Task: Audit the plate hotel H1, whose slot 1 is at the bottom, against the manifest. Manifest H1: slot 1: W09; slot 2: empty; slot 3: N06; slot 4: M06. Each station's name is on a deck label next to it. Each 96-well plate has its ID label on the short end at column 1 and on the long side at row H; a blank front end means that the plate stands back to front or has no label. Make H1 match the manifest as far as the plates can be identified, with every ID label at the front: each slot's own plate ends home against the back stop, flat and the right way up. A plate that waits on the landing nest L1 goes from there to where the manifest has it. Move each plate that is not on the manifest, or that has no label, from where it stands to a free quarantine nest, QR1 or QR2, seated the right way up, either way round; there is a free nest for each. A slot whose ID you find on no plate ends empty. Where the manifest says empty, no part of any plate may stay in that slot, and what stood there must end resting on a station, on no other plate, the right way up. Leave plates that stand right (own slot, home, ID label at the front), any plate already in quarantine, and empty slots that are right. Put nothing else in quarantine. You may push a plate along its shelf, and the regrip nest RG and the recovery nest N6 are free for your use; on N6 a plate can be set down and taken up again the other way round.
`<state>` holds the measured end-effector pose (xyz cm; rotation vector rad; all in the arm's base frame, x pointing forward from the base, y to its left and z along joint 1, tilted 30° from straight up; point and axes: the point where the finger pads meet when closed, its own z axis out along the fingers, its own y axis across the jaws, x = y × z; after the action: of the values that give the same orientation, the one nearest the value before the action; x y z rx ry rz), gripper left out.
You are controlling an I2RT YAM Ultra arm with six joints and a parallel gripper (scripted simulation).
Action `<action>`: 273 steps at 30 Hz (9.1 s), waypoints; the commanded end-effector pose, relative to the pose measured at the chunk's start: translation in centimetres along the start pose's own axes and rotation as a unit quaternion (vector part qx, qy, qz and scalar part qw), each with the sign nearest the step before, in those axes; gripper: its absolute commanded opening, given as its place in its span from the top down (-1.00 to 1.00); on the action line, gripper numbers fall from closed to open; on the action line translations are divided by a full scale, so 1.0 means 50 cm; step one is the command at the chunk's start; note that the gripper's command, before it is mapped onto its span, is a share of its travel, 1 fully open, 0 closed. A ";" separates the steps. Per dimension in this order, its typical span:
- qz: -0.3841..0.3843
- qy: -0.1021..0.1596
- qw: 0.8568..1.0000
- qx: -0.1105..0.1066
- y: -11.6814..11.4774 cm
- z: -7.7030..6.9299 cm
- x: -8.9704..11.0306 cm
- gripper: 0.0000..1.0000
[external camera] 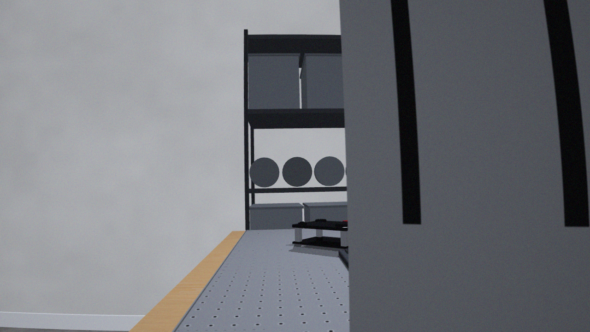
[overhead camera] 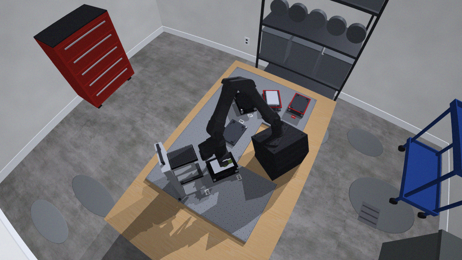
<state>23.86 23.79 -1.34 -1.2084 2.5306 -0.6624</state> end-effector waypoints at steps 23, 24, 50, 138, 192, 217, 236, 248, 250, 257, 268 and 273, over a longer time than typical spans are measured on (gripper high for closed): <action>0.001 -0.017 1.000 -0.001 0.004 -0.005 -0.017 -1.00; 0.001 -0.017 1.000 -0.001 0.004 -0.005 -0.017 -1.00; -0.004 -0.004 1.000 0.002 0.004 0.072 -0.001 -1.00; 0.006 -0.032 0.999 -0.002 0.001 0.070 -0.040 -0.70; 0.006 -0.032 0.999 -0.005 0.001 -0.027 -0.033 -0.70; 0.006 -0.031 0.999 -0.010 0.003 -0.129 -0.026 -0.70; 0.006 -0.030 0.999 -0.012 0.003 -0.219 -0.019 -0.70; 0.021 -0.008 1.000 -0.003 -0.021 -0.216 0.009 -0.70; 0.021 -0.008 1.000 -0.003 -0.021 -0.216 0.009 -0.70; 0.080 -0.010 0.997 -0.001 -0.067 -0.215 0.021 -0.70; 0.154 -0.015 0.988 -0.003 -0.119 -0.217 0.034 -0.70; 0.197 -0.011 0.980 -0.003 -0.155 -0.213 0.046 -0.70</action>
<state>22.94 21.84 10.66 -0.7532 2.6439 -0.5596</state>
